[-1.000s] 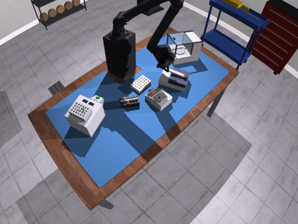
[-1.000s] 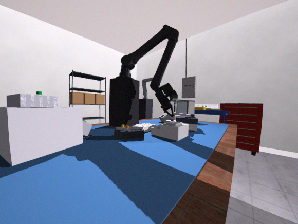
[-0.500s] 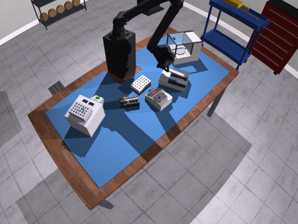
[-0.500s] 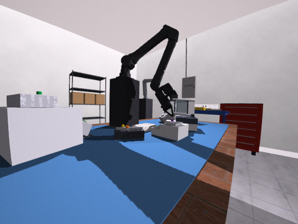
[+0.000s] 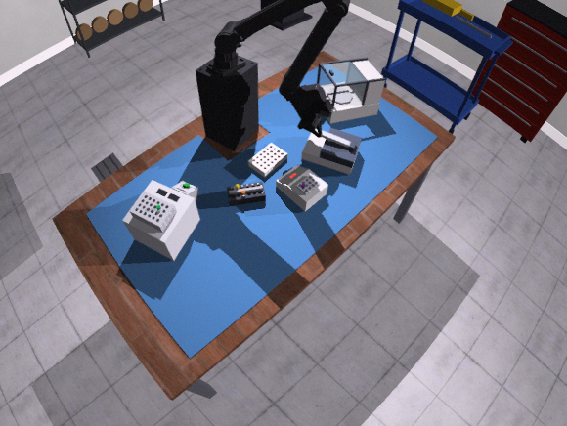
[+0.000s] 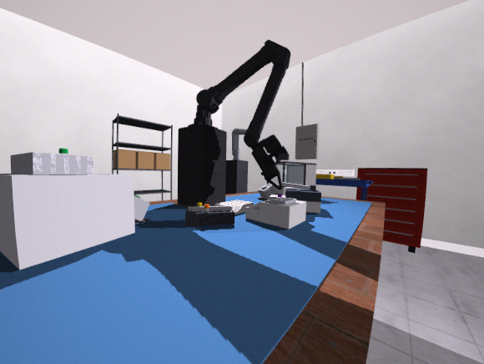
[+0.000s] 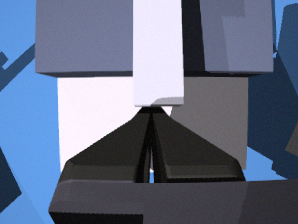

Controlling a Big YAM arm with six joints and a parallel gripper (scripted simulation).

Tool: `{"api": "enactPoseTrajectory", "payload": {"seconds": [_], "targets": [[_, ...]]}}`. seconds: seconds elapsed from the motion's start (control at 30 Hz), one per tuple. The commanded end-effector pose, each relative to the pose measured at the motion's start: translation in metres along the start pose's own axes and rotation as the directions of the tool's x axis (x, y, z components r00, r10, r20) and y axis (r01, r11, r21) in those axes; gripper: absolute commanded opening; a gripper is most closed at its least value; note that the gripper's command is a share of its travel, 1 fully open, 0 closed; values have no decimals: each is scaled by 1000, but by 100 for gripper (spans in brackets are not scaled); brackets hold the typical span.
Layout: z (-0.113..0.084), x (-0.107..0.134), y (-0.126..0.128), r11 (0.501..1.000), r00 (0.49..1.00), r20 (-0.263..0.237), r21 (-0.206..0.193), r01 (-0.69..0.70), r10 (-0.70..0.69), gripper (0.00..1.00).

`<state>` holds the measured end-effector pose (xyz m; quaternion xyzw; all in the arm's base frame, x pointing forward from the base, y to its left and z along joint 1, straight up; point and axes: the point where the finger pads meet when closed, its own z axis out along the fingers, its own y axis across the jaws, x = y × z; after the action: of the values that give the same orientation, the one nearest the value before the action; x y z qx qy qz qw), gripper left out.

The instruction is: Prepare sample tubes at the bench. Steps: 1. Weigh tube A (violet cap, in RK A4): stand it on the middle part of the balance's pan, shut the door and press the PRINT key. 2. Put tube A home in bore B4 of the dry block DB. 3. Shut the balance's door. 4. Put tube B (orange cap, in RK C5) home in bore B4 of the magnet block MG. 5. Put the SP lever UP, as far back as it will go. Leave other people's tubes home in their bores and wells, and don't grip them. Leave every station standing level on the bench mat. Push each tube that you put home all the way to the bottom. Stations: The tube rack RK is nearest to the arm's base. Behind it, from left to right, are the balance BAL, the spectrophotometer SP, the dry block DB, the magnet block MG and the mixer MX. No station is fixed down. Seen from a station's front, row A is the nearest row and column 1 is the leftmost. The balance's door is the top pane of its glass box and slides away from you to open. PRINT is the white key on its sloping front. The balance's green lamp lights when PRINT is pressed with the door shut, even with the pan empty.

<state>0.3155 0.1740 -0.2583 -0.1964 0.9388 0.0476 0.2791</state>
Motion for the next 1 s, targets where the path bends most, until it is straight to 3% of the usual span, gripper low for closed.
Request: {"api": "enactPoseTrajectory", "payload": {"seconds": [0.0,0.47,0.97], "targets": [[5,-79,17,999,985,172,-33,1,5,0],[-5,-85,13,1000,985,172,-29,-5,10,0],[-2,-83,5,1000,985,172,-20,-9,12,0]]}}
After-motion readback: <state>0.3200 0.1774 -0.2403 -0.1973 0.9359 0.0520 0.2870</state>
